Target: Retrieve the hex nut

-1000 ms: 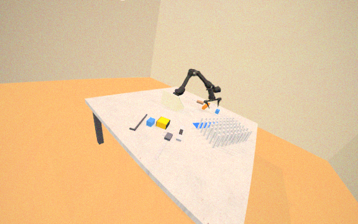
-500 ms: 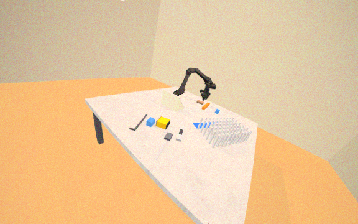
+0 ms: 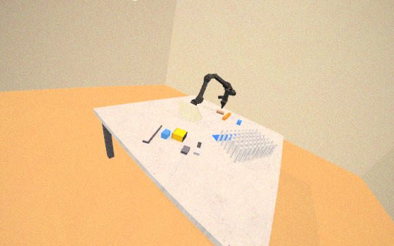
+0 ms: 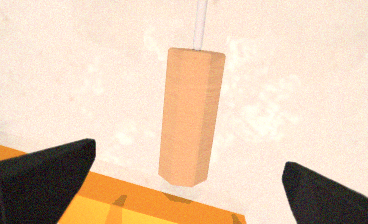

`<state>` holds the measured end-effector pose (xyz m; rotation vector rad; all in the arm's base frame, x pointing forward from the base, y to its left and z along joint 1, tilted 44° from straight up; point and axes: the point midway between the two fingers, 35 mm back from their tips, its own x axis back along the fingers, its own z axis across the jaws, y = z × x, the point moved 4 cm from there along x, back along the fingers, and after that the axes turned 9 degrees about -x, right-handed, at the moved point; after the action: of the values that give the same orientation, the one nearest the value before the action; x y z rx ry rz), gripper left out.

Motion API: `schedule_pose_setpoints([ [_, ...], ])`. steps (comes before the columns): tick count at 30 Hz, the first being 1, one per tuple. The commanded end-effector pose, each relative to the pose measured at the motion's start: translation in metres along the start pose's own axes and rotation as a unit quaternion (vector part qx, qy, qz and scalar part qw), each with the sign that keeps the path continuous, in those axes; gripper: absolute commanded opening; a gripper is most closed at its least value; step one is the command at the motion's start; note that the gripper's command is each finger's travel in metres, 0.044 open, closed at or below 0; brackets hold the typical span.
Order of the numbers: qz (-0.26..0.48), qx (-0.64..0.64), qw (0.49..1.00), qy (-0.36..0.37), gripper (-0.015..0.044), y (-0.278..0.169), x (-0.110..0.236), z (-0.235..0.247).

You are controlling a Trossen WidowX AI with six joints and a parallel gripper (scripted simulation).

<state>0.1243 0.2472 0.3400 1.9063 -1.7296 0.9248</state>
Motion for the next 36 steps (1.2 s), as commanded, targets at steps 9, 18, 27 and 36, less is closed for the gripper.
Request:
schedule_pose_setpoints([
  [9,-0.003,0.002,1.0,0.0,0.0309,0.002,-0.001,0.001],
  [18,-0.003,0.002,1.0,0.0,0.028,0.002,-0.001,0.001],
  [27,-0.003,0.002,1.0,0.0,0.028,0.0,-0.015,0.001],
  [36,-0.003,0.002,1.0,-0.001,0.028,-0.001,-0.029,0.001],
])
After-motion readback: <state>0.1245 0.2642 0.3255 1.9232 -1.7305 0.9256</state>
